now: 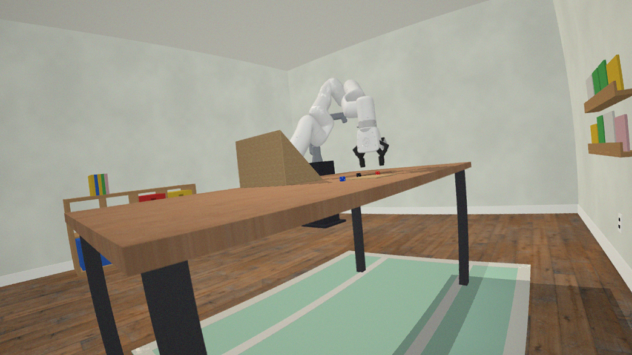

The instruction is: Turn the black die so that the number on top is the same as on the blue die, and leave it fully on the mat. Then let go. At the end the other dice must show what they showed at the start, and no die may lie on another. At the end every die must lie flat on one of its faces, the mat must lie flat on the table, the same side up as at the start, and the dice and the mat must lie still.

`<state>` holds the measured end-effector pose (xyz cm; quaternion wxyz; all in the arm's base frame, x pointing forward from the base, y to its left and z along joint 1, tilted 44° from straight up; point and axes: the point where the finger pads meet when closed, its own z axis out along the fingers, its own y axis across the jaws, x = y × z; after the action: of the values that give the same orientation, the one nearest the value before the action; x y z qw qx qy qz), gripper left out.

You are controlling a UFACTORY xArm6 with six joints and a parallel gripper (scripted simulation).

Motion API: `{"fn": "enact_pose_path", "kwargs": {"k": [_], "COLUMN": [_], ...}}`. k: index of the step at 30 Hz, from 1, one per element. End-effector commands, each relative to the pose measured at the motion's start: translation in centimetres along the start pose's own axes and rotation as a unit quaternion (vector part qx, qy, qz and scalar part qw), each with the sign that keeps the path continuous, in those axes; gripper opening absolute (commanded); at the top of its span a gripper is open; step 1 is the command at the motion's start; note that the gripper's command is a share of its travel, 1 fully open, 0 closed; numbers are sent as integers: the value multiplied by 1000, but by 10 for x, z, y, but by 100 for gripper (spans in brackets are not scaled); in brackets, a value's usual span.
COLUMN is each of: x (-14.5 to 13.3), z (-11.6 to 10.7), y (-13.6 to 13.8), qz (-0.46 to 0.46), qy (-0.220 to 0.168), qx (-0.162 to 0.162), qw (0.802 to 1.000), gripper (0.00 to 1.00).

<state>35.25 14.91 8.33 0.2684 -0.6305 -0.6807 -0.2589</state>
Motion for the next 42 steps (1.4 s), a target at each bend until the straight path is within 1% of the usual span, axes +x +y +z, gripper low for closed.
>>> {"fn": "enact_pose_path", "kwargs": {"k": [1, 4, 7, 42], "x": [4, 7, 8, 8], "z": [1, 1, 1, 1], "y": [18, 29, 34, 34], "qz": [0, 0, 0, 0], "qy": [0, 0, 0, 0], "qx": [0, 0, 0, 0], "qw": [1000, 1000, 1000, 1000], "gripper": [100, 100, 100, 100]}}
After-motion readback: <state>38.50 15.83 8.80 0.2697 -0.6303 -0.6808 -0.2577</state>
